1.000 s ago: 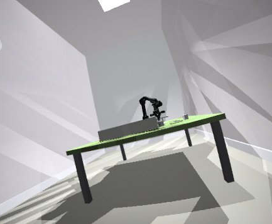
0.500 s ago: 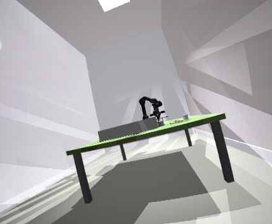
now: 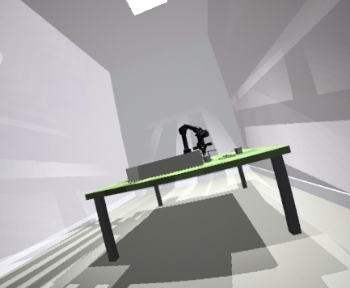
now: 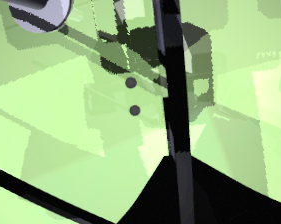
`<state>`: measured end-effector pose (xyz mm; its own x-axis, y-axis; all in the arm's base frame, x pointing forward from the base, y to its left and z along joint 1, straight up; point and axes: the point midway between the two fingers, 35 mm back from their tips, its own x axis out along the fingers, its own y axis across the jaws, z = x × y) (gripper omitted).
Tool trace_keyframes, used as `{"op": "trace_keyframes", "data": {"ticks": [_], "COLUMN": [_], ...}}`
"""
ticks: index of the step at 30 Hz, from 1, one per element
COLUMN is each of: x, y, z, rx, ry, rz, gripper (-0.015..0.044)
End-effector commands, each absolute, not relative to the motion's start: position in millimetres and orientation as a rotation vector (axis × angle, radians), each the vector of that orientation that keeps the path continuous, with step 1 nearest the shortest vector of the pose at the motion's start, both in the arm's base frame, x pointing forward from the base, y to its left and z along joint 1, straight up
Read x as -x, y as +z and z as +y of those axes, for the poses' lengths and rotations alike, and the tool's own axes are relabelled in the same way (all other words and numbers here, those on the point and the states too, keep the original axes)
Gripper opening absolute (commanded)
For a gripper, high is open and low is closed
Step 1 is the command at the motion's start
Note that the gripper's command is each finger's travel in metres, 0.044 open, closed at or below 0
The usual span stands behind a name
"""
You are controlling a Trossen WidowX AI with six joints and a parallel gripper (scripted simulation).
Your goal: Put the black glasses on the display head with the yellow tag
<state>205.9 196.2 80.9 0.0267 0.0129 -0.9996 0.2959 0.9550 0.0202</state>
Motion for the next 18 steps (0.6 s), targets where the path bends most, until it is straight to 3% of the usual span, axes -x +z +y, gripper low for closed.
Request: {"op": "trace_keyframes", "data": {"ticks": [1, 18], "x": [-201.0, -198.1], "y": [79.3, 79.2], "z": [195.6, 195.8], "rx": [-0.249, -0.249], "ry": [-0.227, -0.227], "rz": [1.538, 1.539], "gripper": [0.0, 0.0]}}
